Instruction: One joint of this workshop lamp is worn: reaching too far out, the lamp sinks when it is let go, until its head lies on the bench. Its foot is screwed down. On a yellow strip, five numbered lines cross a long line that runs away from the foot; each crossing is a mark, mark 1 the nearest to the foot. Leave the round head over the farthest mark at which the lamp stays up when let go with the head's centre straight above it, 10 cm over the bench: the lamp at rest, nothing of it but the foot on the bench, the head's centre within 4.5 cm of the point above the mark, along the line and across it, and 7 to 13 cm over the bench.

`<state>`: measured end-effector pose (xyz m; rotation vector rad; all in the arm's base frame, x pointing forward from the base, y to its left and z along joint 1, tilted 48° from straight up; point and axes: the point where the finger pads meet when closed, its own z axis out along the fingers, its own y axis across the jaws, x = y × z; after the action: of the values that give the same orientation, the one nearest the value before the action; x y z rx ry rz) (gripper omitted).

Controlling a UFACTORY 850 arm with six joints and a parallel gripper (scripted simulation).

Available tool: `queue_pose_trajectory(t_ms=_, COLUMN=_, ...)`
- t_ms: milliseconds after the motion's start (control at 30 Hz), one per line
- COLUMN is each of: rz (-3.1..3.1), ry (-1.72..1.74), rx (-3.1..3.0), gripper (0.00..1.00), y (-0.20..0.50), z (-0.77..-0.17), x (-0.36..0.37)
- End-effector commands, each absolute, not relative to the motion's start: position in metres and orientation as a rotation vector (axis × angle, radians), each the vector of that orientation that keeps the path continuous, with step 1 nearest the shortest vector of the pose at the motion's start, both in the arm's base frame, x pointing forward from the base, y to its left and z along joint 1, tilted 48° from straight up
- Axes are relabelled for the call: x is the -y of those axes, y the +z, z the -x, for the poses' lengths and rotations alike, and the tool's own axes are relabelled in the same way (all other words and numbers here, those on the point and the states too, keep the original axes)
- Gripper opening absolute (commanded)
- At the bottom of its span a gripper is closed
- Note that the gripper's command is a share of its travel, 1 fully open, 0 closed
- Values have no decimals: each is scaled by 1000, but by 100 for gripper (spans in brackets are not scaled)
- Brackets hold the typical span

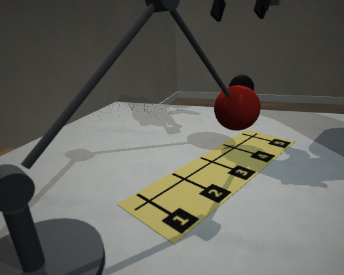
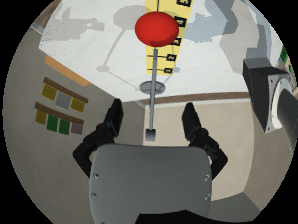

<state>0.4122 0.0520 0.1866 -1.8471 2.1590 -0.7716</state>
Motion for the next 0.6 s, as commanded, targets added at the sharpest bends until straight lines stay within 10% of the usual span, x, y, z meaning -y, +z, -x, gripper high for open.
queue_pose_trajectory(t_ms=0, rz=1847, ry=-771, rx=-2158, gripper=100, y=187, z=-413, x=-52)
queue_pose_trajectory(t_ms=567, rz=1850, ry=-821, rx=-2189, gripper=100, y=182, z=-416, x=-57)
